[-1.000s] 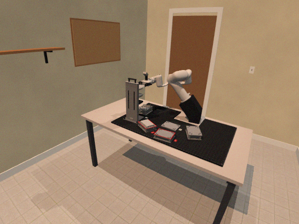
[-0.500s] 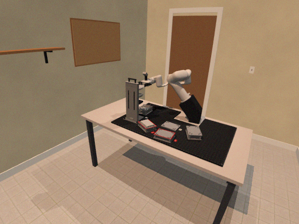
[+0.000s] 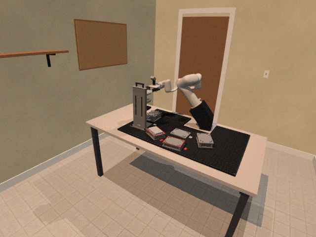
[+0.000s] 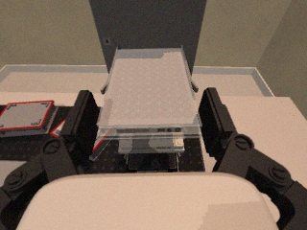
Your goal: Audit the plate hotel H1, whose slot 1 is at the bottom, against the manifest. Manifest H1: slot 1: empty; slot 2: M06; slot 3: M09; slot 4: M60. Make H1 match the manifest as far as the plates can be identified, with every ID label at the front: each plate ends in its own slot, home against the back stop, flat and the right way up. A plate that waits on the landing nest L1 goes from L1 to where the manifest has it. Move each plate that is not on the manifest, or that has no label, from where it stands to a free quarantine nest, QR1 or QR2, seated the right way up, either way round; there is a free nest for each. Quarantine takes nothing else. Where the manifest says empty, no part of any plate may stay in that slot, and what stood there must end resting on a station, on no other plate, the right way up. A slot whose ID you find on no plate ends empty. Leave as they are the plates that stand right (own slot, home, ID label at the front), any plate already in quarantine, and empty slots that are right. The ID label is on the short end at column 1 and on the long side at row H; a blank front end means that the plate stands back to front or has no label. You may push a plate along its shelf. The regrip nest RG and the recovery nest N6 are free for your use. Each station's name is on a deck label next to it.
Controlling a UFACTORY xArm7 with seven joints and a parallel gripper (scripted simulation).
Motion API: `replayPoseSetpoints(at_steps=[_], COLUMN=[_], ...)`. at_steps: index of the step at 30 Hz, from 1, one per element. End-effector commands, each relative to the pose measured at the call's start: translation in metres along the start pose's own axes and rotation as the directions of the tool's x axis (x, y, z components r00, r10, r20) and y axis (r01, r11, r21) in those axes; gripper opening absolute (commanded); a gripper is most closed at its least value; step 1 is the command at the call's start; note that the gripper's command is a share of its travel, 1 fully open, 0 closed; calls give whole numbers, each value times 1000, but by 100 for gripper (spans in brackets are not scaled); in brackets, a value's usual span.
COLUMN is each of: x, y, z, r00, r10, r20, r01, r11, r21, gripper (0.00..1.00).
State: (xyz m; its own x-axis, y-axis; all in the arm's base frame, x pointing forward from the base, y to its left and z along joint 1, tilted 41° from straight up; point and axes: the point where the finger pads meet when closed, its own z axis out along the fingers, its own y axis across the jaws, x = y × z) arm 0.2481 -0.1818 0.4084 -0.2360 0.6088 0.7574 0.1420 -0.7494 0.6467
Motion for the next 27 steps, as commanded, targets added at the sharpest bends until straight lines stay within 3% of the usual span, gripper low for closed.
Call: replayPoseSetpoints(at_steps=[1,27], x=[0,0], y=[0,0], z=[2,13], r00=[1000,1000], r10=[-2,-2], r20=[1,1], r01=[2,2], r11=[1000,1000], r21=[0,0], gripper=[0,0])
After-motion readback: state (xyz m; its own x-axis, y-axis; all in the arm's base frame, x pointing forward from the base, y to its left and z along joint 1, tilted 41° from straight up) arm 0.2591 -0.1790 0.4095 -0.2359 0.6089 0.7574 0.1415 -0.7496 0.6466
